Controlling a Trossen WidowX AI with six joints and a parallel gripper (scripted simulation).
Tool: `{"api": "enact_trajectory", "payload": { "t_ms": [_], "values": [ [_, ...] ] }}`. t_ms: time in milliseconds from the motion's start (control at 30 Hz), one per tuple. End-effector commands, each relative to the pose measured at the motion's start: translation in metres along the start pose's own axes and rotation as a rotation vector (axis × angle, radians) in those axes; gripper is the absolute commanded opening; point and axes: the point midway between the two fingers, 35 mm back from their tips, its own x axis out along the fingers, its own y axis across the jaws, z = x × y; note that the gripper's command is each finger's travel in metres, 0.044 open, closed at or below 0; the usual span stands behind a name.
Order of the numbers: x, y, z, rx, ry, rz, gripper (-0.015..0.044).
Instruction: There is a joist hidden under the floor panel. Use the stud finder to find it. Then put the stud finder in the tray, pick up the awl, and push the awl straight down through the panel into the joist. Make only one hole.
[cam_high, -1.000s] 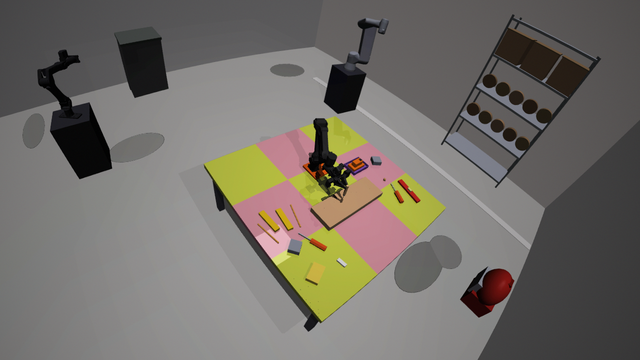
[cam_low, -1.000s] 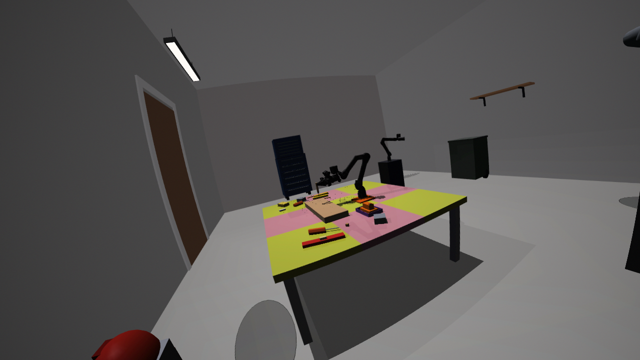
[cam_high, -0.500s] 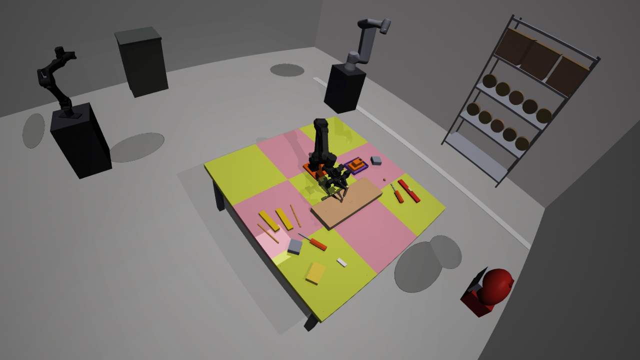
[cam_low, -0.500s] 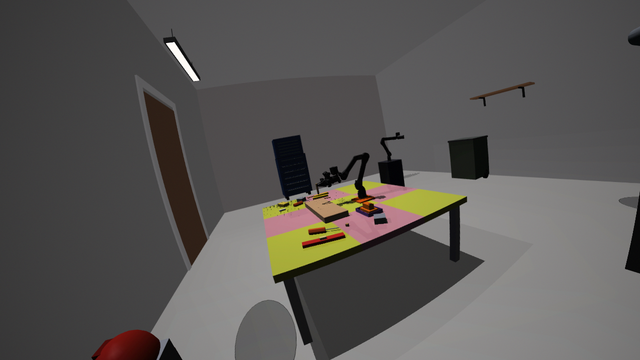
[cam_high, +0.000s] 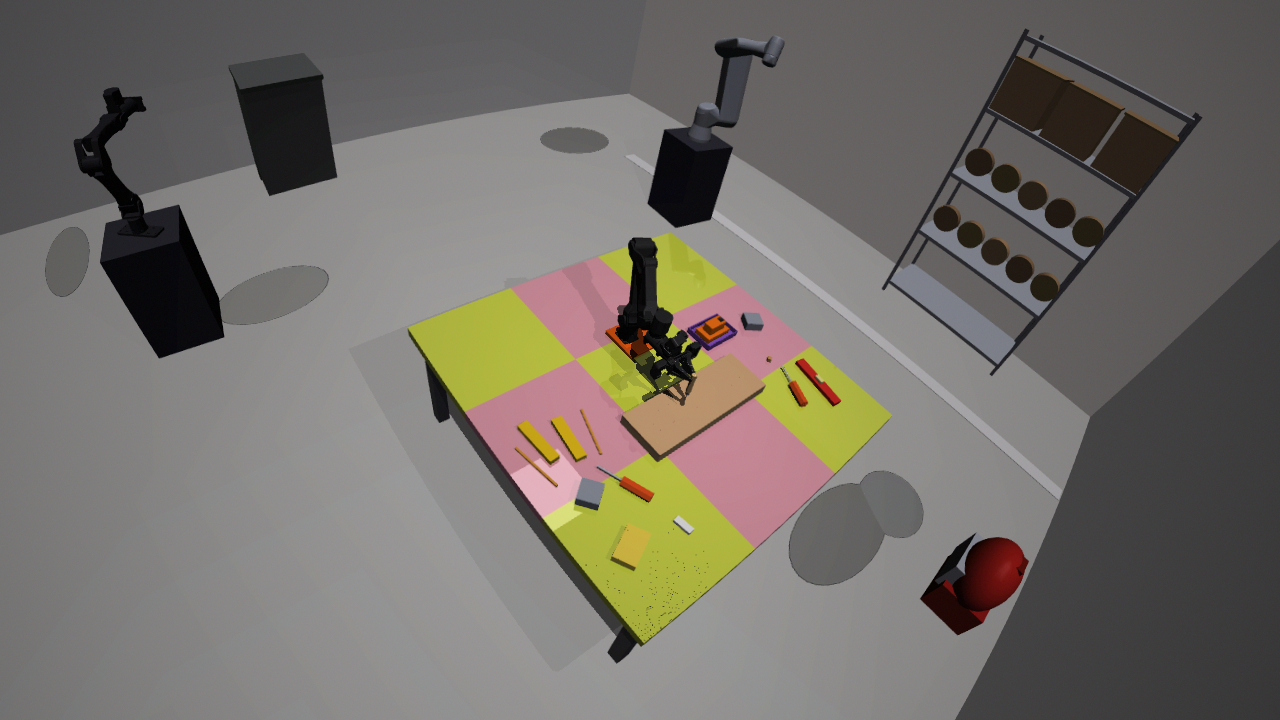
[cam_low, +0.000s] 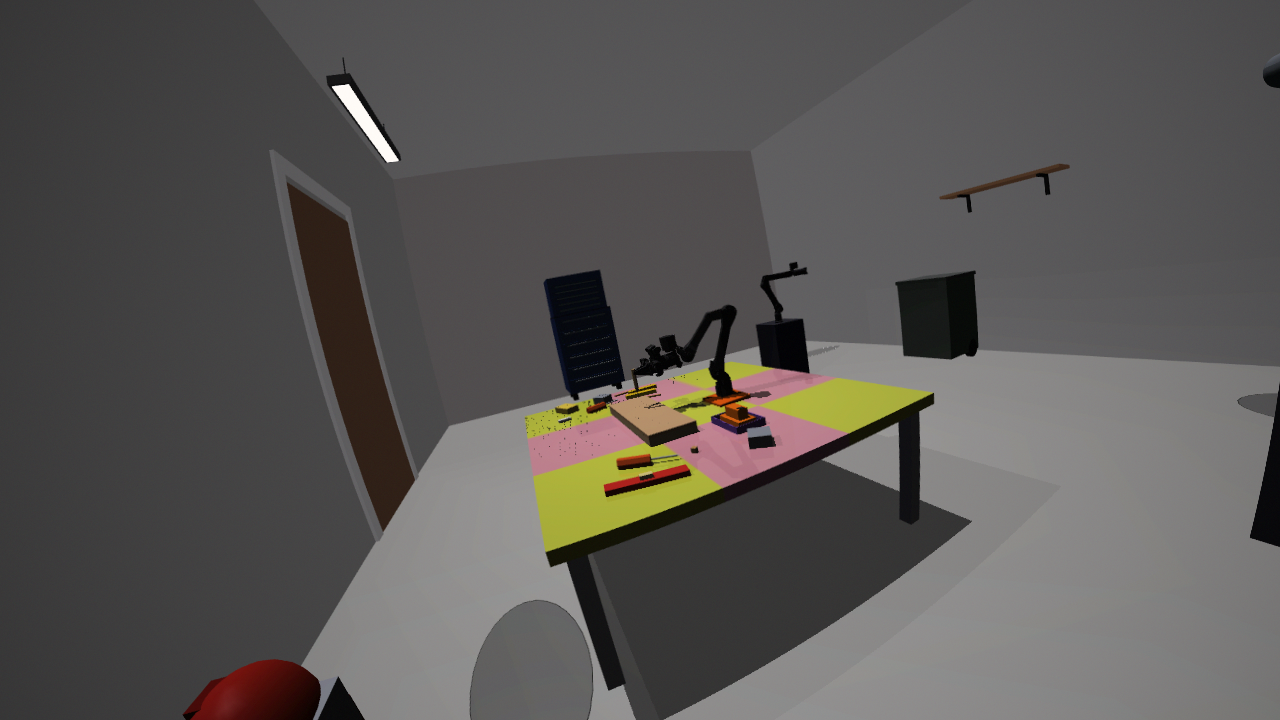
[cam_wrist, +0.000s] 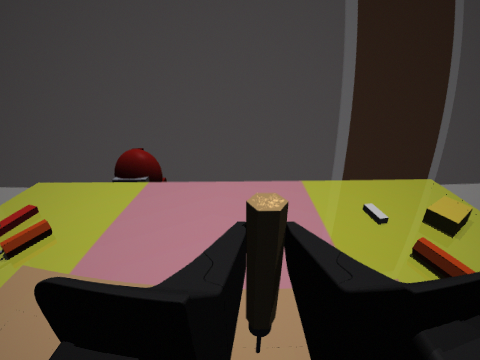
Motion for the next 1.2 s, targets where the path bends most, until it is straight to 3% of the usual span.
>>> {"api": "enact_trajectory", "payload": {
  "t_ms": [0,1167],
  "values": [
    [0.000,0.001,0.000,-0.010,-0.009,0.004,0.0000],
    [0.002,0.001,-0.019,-0.010,-0.008,0.004,0.0000]
  ]
}}
